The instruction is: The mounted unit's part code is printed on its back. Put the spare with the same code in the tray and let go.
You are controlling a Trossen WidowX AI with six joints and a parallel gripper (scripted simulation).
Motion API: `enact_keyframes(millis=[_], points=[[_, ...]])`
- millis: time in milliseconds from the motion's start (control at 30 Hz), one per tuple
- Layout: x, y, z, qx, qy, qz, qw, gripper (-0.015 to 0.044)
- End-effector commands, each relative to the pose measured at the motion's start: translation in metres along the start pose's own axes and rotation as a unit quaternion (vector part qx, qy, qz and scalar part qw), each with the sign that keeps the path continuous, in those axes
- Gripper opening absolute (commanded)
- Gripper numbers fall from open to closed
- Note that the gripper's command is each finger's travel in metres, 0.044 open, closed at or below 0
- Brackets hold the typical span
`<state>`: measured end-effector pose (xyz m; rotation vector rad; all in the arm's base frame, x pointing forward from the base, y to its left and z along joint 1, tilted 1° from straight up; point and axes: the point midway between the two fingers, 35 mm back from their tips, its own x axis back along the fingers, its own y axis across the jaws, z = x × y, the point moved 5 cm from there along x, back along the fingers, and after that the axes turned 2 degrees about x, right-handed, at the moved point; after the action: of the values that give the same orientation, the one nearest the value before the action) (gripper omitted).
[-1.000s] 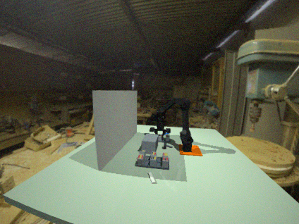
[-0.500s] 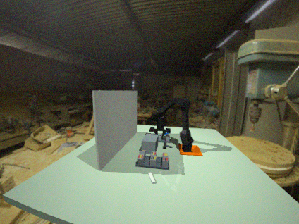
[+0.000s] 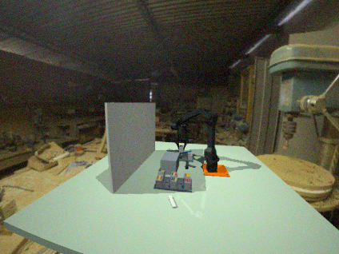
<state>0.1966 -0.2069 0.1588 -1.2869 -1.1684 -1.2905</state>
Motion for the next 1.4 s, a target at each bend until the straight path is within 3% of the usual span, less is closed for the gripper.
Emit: enact_keyframes(millis=[0,233,867,1367], points=[[0.018,-0.002,0.001,0.002,-0.002,-0.001,1.000,0.0000],[0.017,-0.001,0.001,0.000,-0.001,-0.002,1.000,0.0000],[0.090,0.004,0.003,0.002,-0.002,-0.001,1.000,0.0000],[0.095,0.047,-0.009,0.002,-0.007,-0.009,1.000,0.0000]])
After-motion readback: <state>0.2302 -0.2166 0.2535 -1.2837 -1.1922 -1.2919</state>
